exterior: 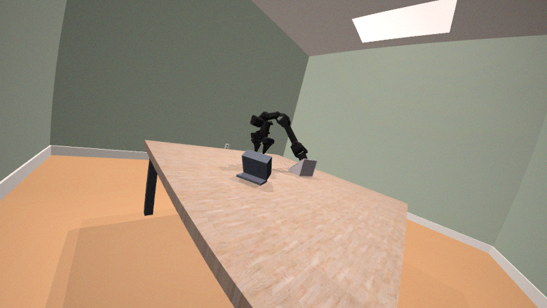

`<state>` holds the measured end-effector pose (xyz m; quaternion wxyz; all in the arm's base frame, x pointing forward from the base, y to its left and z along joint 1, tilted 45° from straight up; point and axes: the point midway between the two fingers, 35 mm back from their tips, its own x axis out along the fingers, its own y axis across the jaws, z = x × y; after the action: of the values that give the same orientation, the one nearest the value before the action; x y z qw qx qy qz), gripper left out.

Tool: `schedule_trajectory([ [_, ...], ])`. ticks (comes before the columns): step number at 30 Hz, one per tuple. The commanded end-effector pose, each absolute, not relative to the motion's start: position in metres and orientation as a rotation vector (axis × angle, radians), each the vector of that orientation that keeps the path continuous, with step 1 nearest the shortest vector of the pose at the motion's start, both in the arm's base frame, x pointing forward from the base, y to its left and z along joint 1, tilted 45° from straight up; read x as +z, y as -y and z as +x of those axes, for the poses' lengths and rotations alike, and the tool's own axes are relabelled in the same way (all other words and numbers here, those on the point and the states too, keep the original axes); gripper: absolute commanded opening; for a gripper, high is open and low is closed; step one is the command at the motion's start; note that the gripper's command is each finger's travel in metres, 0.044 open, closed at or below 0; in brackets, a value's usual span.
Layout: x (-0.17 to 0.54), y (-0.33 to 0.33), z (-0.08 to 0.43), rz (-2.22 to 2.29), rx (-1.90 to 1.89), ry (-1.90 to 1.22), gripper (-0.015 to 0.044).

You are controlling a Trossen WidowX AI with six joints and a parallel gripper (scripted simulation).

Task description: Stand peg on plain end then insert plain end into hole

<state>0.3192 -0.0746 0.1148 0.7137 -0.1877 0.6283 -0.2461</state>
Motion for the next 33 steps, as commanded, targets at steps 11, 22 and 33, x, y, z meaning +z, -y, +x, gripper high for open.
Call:
schedule_trajectory([
  [11,0.085,0.059,0.308,-0.857,-0.363,-1.608,0.0440],
  [22,0.083,0.059,0.308,-0.878,-0.353,-1.617,0.0440],
  [33,0.070,0.072,0.310,-0.876,-0.352,-1.616,0.0440],
])
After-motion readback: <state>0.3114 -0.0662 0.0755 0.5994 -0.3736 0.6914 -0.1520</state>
